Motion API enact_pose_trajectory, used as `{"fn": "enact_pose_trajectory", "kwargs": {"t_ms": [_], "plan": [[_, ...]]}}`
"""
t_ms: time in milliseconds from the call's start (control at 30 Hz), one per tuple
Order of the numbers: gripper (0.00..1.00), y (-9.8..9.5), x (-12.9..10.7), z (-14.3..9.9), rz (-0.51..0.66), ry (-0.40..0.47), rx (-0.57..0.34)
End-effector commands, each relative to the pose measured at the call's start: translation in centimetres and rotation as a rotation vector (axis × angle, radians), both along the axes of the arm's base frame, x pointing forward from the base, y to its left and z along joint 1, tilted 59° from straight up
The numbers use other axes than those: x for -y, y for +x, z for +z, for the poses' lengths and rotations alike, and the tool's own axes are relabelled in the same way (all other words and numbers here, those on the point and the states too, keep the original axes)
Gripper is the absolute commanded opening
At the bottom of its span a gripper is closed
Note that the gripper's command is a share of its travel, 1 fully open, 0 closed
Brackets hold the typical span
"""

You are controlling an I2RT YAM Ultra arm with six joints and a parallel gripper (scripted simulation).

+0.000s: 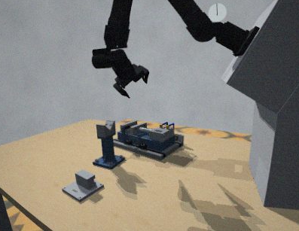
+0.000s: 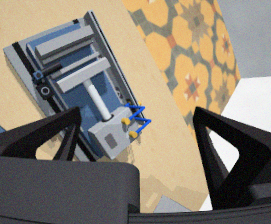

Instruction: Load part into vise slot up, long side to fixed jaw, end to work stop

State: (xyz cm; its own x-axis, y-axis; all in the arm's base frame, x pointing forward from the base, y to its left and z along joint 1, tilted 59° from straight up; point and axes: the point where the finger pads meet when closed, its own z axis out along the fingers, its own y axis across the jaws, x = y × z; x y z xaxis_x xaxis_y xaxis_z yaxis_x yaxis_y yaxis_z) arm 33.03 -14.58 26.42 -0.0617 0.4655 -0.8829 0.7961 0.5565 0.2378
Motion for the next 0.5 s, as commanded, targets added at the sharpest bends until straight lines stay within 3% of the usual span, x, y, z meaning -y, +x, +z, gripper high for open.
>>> {"fn": "enact_pose_trajectory", "kwargs": {"t_ms": [0, 467], "plan": [[1.00, 2.2, -1.7, 3.4, 0.156, -0.030, 0.074], [1.00, 4.9, -9.2, 10.7, 0.602, -0.221, 0.206]]}}
